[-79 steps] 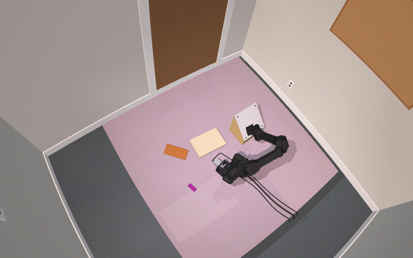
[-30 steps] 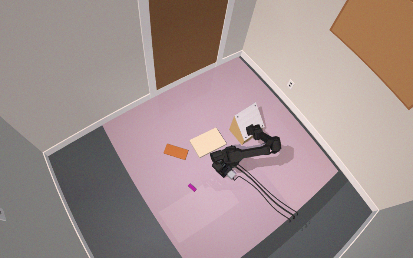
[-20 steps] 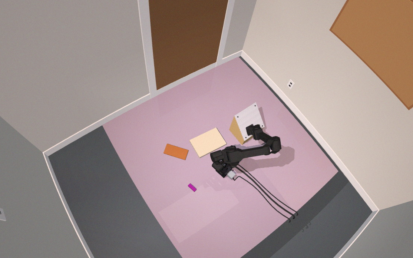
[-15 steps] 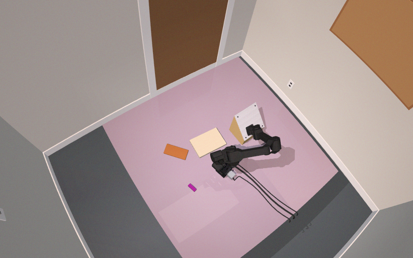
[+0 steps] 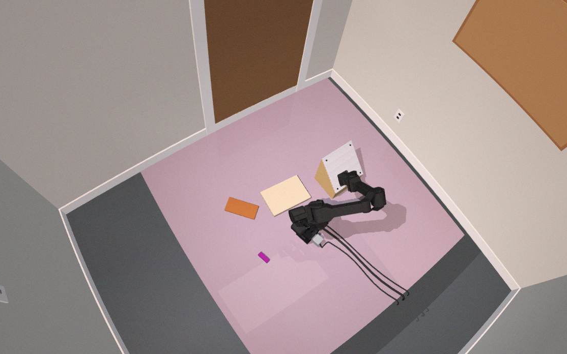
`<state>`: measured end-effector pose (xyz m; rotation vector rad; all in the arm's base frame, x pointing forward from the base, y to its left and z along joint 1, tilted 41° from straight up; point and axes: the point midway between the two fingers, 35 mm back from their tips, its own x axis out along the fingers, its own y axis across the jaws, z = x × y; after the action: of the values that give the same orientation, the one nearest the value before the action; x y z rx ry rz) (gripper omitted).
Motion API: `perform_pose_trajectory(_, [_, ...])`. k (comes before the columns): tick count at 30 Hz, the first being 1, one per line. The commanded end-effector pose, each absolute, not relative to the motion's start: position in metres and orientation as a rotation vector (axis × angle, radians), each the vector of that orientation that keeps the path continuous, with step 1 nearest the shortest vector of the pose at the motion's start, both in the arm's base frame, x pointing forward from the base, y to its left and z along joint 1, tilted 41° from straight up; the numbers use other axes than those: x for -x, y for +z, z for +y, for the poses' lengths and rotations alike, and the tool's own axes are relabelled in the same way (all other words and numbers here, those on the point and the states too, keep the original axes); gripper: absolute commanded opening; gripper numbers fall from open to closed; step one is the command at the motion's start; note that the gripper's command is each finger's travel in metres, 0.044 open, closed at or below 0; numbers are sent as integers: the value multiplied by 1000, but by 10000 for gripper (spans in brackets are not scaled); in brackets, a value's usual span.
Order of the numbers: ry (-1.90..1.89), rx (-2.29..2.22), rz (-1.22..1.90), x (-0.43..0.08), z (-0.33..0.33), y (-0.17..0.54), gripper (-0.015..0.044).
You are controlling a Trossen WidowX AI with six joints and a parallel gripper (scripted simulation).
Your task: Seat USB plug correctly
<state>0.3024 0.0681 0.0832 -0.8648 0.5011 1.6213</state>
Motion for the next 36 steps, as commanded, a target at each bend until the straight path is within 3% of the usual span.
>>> perform_pose_trajectory(1, [1621, 866, 500, -303, 68, 84, 0])
perform_pose_trajectory(36, [1621, 865, 502, -303, 55, 98, 0])
